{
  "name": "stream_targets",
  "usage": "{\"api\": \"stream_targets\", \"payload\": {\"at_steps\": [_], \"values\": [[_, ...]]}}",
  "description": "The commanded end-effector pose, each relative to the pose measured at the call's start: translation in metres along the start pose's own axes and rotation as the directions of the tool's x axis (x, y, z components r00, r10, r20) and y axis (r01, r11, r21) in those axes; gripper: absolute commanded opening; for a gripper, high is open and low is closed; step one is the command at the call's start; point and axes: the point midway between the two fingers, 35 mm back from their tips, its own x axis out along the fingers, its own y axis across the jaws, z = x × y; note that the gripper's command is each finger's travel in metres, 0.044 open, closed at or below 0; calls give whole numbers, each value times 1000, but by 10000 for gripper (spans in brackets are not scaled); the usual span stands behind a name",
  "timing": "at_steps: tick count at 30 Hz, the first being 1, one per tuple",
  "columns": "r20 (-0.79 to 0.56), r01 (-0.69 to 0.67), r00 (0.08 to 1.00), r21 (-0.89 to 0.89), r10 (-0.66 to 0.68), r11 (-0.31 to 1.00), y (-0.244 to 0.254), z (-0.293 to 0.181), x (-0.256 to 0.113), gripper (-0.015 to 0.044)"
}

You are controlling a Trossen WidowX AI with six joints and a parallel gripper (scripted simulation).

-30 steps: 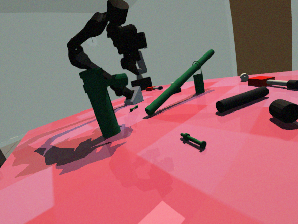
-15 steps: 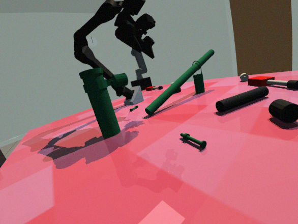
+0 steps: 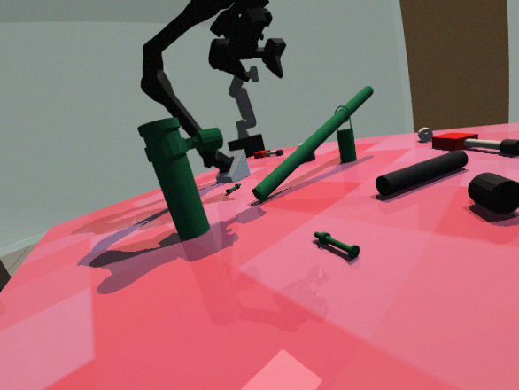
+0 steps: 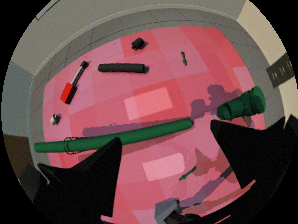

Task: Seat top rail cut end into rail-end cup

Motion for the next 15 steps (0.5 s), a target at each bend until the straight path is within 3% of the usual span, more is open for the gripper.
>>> {"api": "stream_targets", "payload": {"at_steps": [1,5,8,15], "values": [[-3,10,1000,7,-10,1000,0,1,1,440],[-72,-8,997,-221,-8,975,4,-3,16,440],[-156,-70,988,-483,-7,873,10,-8,34,440],[-363,-337,932,-867,-2,367,20,-26,76,440]]}}
